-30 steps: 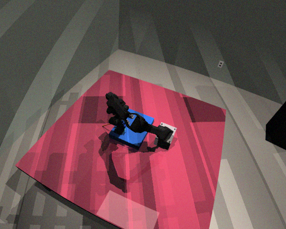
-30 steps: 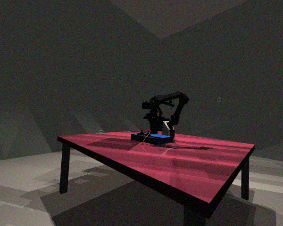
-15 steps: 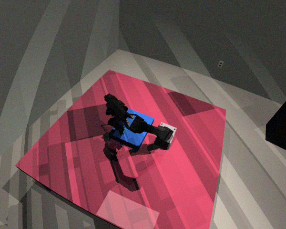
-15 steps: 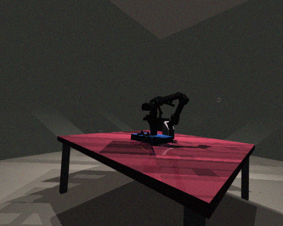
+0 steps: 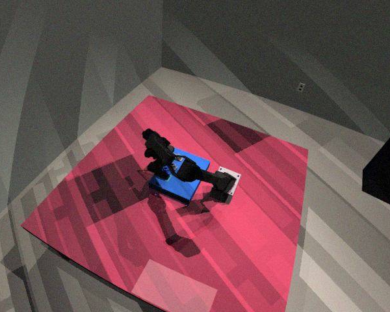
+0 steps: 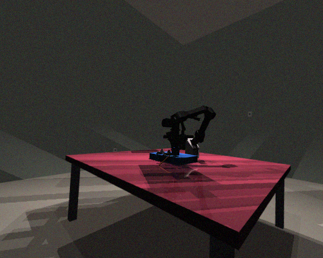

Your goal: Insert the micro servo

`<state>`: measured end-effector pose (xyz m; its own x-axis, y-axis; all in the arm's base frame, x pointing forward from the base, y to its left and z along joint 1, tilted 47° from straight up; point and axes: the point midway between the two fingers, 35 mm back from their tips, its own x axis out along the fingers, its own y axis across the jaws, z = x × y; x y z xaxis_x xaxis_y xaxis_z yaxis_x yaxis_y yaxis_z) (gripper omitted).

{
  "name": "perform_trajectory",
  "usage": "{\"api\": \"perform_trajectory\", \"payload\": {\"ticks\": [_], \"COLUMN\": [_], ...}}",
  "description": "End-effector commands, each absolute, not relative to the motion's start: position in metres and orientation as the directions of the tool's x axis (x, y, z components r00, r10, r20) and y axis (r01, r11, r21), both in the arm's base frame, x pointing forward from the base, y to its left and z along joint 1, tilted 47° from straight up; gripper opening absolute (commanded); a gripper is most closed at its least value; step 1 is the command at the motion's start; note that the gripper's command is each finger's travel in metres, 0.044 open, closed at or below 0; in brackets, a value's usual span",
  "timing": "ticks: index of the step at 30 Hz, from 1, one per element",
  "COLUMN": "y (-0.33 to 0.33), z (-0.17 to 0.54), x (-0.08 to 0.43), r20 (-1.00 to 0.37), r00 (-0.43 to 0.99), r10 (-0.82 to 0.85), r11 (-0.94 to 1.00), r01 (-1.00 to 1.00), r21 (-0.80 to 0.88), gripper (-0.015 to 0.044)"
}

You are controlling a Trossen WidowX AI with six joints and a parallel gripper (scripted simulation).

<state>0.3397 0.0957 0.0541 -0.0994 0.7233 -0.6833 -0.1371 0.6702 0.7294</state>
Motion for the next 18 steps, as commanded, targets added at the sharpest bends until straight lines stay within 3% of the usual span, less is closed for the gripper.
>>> {"api": "perform_trajectory", "payload": {"ticks": [1,18], "y": [0.097,0.109], "z": [0.052,0.042], "x": [0.340,0.338], "r20": [-0.679,-0.679], "r00": [-0.096,-0.096], "r10": [0.728,0.728], "r11": [0.667,0.667], "r01": [-0.130,-0.130], "r21": [0.733,0.734], "gripper": [0.0000,0.0000]}}
